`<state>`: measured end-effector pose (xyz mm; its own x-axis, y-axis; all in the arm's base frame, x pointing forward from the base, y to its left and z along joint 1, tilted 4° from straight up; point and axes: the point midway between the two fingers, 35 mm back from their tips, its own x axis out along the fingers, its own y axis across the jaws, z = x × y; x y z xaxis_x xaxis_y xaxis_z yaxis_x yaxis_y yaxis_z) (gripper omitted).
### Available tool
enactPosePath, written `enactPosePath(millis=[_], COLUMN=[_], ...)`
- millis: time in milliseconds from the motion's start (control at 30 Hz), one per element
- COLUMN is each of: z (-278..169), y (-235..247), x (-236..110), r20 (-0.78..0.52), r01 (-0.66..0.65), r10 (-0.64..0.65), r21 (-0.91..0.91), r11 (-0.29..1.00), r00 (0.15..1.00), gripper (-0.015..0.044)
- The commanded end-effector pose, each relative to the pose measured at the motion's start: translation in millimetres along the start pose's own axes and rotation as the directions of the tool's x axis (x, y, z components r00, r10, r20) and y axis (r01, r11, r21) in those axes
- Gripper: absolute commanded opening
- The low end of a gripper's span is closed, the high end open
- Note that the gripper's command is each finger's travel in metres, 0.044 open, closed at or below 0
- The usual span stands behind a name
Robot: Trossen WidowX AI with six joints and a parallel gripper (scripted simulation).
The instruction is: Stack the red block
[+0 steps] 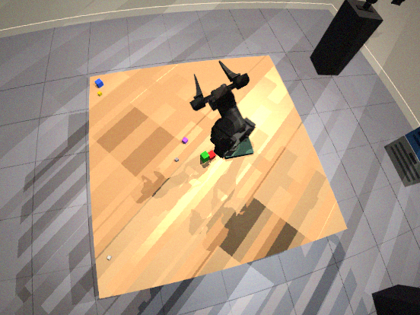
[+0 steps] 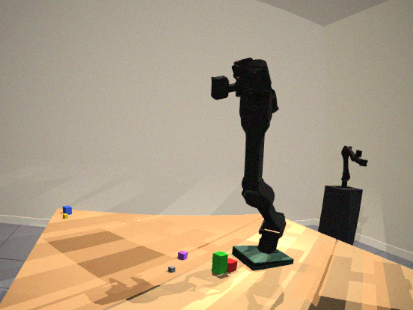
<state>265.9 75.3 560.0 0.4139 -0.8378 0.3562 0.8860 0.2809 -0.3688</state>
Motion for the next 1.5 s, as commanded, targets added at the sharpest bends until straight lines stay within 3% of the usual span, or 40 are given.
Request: enactPosePath(millis=[0,133,467,833,1133,1467], z=[0.3,5.9,-2.3,-37.2,-77.4,-127.1], y=[-1.0,-22.3,-97.2,-155.6,-175.6,-165.4], x=[0.0,-0.3,-13.1,1.1,26.3,57.5], r20=[0.001,0.027,0.027,-0.009,-0.055,-0.117], r01=[0.001,0.02,-0.08,-0.19,-0.268,-0.332], r10=[-0.001,-0.019,0.076,0.212,0.353,0.533], r21=[-0.002,-0.035,0.192,0.404,0.547,0.665], r11=[1.0,0.999,0.978,0.895,0.793,0.669], r00=[1.0,0.999,0.997,0.977,0.934,0.838], gripper=[0.0426,0.044,0.044,0.044,0.044,0.044])
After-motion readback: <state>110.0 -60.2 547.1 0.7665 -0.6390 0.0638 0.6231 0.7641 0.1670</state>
